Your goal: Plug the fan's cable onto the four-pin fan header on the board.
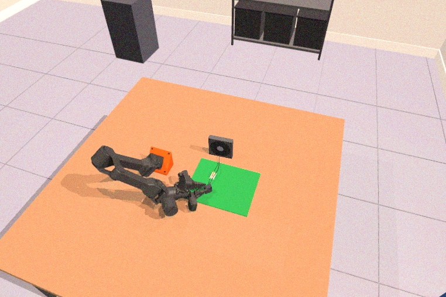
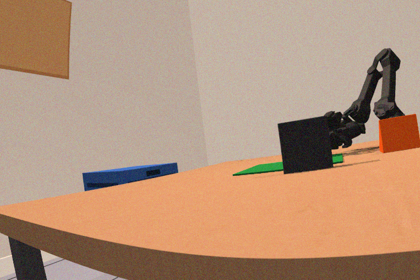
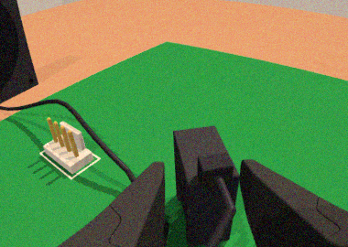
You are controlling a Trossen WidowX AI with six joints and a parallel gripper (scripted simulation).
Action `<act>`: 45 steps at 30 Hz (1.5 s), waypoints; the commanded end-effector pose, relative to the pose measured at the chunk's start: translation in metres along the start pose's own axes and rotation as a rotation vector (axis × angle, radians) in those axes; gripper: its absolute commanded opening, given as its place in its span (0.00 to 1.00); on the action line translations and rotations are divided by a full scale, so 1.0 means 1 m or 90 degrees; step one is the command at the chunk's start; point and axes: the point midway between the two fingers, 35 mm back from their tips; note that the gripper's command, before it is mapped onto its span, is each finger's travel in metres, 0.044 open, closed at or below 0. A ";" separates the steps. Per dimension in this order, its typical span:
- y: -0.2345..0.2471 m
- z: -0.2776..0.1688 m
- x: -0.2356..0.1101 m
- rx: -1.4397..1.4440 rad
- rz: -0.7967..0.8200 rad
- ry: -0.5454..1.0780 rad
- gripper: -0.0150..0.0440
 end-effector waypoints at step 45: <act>0.011 0.039 -0.092 0.078 0.069 0.046 0.89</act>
Point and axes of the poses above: the point midway between the two fingers, 35 mm back from their tips, its own x axis out along the fingers, its own y axis across the jaws, z = x × y, and after that the axes turned 4 degrees about x, right-handed
